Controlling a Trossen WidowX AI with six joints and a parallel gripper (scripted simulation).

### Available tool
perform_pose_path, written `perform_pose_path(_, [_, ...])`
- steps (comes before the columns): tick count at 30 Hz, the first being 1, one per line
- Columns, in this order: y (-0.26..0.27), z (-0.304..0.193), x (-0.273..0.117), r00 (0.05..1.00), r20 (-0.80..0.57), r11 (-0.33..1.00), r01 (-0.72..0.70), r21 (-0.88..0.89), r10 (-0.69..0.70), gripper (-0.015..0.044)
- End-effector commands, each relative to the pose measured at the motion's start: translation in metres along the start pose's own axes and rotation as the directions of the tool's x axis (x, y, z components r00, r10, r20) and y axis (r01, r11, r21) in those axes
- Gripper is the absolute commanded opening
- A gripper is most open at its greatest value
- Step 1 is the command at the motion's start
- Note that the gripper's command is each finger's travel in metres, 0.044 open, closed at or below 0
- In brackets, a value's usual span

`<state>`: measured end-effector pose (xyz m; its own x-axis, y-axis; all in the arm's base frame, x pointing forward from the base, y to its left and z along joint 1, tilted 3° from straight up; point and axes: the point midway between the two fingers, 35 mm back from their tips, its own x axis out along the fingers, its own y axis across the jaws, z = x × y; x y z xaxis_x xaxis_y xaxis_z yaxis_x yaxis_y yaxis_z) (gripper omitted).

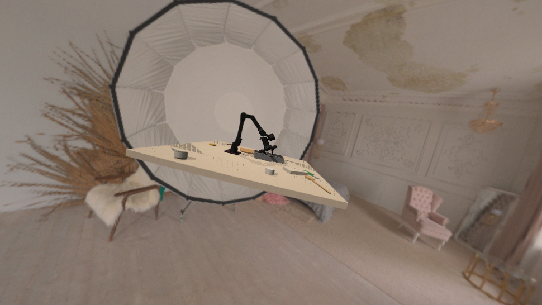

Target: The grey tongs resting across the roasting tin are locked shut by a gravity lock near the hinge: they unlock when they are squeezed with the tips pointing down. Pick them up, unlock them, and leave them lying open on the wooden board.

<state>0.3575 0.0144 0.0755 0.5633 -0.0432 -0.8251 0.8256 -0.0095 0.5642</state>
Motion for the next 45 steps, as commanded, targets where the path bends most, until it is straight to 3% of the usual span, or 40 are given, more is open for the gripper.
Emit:
perform_pose_path(1, [-0.002, 0.000, 0.005, 1.000, -0.003, 1.000, 0.006, -0.004, -0.006, 0.0260])
perform_pose_path(2, [-0.002, 0.000, 0.005, 1.000, -0.003, 1.000, 0.006, -0.004, -0.006, 0.0260])
perform_pose_path(6, [-0.001, 0.000, 0.001, 1.000, 0.000, 1.000, 0.002, 0.000, -0.002, 0.0155])
perform_pose_path(23, [-0.001, 0.000, 0.001, 1.000, 0.000, 1.000, 0.002, 0.000, -0.002, 0.0042])
perform_pose_path(30, [0.004, 0.000, -0.004, 1.000, 0.000, 1.000, 0.002, 0.000, -0.002, -0.0142])
perform_pose_path(37, [0.038, 0.000, -0.063, 1.000, -0.003, 1.000, 0.005, -0.004, -0.005, -0.0150])
perform_pose_path(45, [0.038, 0.000, -0.065, 1.000, -0.003, 1.000, 0.006, -0.004, -0.006, -0.0150])
